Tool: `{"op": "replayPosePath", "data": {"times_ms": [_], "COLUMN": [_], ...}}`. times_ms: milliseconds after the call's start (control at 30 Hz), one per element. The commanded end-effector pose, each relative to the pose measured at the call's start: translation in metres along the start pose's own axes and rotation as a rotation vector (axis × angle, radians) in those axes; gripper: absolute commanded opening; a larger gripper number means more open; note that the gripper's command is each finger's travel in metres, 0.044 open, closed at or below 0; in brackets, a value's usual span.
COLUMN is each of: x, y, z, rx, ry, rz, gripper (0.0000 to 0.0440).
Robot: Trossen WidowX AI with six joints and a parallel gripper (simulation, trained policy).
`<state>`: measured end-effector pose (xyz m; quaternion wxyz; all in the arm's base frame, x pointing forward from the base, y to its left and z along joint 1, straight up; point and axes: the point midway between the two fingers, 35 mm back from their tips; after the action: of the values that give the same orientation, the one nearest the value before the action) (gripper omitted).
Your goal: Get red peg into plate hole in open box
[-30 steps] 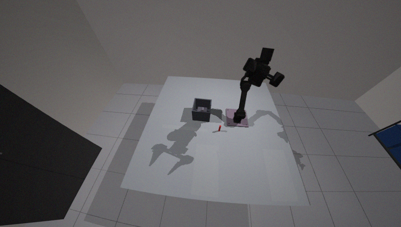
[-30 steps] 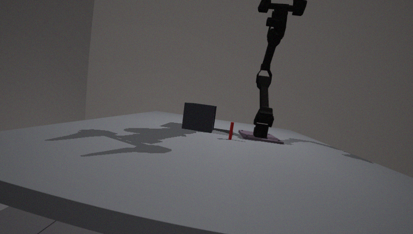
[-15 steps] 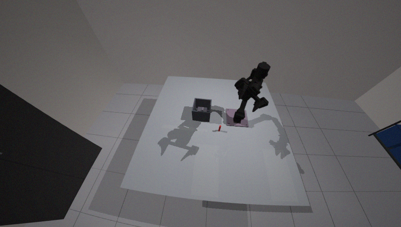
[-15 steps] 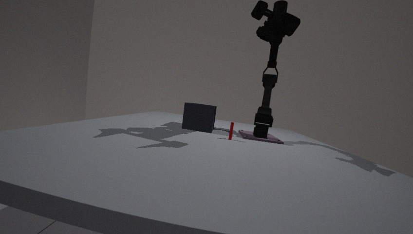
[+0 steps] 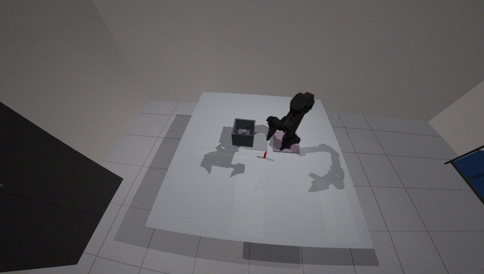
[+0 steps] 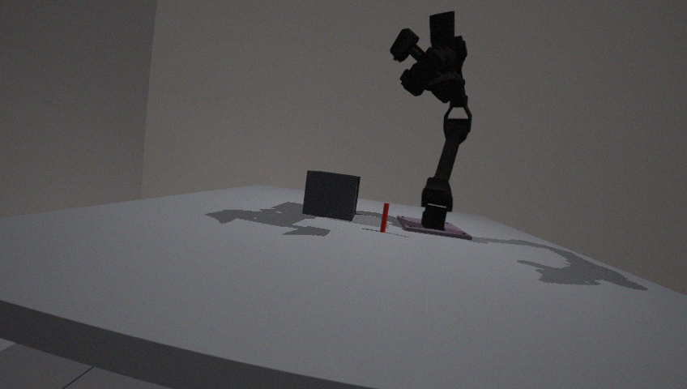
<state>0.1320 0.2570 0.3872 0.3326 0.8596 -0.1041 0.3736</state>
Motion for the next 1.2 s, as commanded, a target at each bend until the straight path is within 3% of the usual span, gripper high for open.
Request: {"op": "replayPosePath", "data": {"times_ms": [0,533,1167], "x": [-0.011,-0.067,-0.139], "y": [-0.016,-0.048,-0.047], "z": [0.026,0.132,0.195], "rx": [-0.088,-0.356,-0.392], "ry": [0.039,0.108,0.045], "rz": [-0.073,-0.448,-0.787], "gripper": [0.0440,0.0440,0.0440]}}
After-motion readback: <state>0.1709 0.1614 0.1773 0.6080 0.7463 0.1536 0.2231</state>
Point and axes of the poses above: the point midway between the two fingers, 35 mm back from their tips, its own y axis back along the fingers, its own x axis across the jaws, z = x × y, and after that the axes turned 9 degrees about y, right-handed
